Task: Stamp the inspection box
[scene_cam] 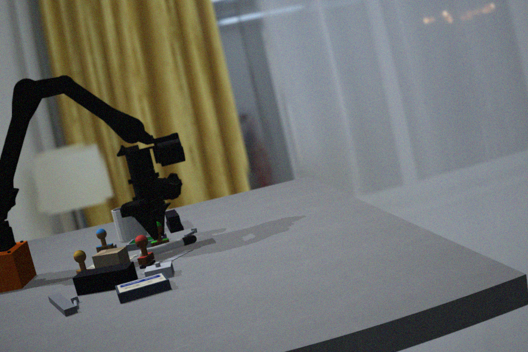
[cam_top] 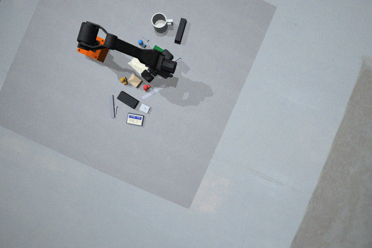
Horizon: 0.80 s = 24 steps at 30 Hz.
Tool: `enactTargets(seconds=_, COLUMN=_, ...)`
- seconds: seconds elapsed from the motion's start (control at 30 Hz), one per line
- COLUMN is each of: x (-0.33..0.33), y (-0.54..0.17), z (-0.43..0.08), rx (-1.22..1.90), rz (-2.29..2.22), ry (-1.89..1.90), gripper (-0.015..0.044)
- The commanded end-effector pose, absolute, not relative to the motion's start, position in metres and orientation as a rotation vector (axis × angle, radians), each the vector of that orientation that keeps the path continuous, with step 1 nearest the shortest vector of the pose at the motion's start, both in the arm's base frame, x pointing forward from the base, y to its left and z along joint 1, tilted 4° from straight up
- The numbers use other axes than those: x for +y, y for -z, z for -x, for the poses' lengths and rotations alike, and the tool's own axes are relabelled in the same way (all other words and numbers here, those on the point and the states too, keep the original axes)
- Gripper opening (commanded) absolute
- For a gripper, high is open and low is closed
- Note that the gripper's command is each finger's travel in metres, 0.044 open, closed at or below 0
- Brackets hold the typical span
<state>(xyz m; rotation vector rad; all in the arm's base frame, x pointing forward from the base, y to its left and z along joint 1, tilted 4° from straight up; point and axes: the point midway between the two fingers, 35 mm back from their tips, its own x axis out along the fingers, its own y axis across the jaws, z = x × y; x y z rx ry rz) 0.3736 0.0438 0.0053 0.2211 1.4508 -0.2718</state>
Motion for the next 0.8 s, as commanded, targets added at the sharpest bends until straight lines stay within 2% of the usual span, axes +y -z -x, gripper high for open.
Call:
enactTargets(seconds=0.0, x=0.044, y=-0.006, z=-0.374, rx=1.451, rz=-0.221, ry=0.272, gripper=0.0236)
enactTargets(seconds=0.03, x=0.044, y=-0.006, z=-0.374, rx=1.451, rz=-0.221, ry=0.272, gripper=0.0263)
enactTargets(seconds=0.17, x=0.044, y=-0.016, z=-0.375, rx=1.451, rz=-0.220, ry=0.272, gripper=0.0264)
enactTargets(seconds=0.4, x=0.046, y=-0.119, z=-0.364, rx=1.452, rz=-0.217, ry=0.272, gripper=0.0264)
enactTargets(seconds=0.77, x=0.046, y=-0.122, z=-0.363, rx=1.452, rz=-0.217, ry=0.272, gripper=0.0264)
